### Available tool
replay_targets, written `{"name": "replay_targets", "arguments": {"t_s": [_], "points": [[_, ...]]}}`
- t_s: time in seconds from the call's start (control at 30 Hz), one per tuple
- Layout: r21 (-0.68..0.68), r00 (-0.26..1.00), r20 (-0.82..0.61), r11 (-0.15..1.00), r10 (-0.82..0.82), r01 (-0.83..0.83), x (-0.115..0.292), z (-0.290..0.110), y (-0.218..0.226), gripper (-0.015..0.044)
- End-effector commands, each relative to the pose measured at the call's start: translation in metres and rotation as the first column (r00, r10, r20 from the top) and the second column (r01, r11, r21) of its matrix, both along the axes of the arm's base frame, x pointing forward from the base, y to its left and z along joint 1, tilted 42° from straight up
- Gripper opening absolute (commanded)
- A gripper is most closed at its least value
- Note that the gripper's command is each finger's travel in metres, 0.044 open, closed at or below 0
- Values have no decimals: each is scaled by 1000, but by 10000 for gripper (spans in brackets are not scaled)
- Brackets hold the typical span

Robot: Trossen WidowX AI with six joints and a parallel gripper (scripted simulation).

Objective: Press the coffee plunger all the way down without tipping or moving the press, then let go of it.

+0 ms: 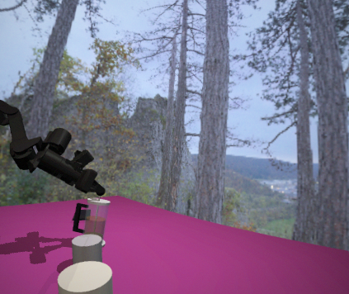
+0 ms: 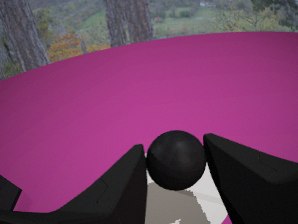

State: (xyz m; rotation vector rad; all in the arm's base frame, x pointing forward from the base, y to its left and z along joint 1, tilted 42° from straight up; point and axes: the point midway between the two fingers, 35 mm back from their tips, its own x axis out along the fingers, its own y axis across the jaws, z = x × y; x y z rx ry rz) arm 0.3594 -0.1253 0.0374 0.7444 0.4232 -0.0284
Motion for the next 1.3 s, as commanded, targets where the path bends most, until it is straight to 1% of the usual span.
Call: {"name": "replay_targets", "arguments": {"t_s": [0.0, 0.37, 0.57, 0.8, 1.27], "points": [[0, 1000, 0, 1000, 0, 0, 0, 0, 0, 144], [0, 1000, 0, 1000, 0, 0, 0, 0, 0, 433], [1, 1000, -6, 1000, 2, -2, -4, 8, -7, 440], [9, 1000, -12, 1000, 12, -12, -36, 60, -40, 440], [10, 1000, -12, 1000, 12, -12, -38, 60, -41, 440]]}}
